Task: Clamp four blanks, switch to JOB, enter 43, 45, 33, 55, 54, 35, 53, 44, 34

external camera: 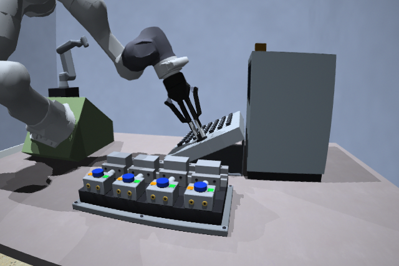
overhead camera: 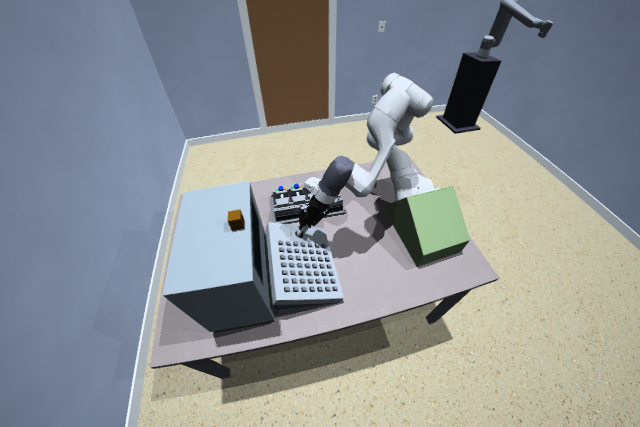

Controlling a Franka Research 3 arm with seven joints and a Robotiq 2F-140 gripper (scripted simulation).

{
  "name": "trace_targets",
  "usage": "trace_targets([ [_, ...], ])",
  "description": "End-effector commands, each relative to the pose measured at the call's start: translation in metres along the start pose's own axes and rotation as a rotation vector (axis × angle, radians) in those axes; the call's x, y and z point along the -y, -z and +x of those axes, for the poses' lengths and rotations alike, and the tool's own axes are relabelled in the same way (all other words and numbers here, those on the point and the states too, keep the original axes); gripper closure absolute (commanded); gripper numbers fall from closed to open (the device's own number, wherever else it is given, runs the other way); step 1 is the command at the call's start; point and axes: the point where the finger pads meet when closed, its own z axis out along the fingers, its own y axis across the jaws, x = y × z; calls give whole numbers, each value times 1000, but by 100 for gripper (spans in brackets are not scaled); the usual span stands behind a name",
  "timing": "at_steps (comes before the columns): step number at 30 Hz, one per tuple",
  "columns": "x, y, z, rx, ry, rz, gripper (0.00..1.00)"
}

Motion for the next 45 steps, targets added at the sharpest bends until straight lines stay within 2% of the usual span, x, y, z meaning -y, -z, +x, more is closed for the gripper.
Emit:
trace_targets([
  [1, 0, -1, 1, -1, -91, 1, 100],
  [45, 0, -1, 1, -1, -105, 1, 100],
])
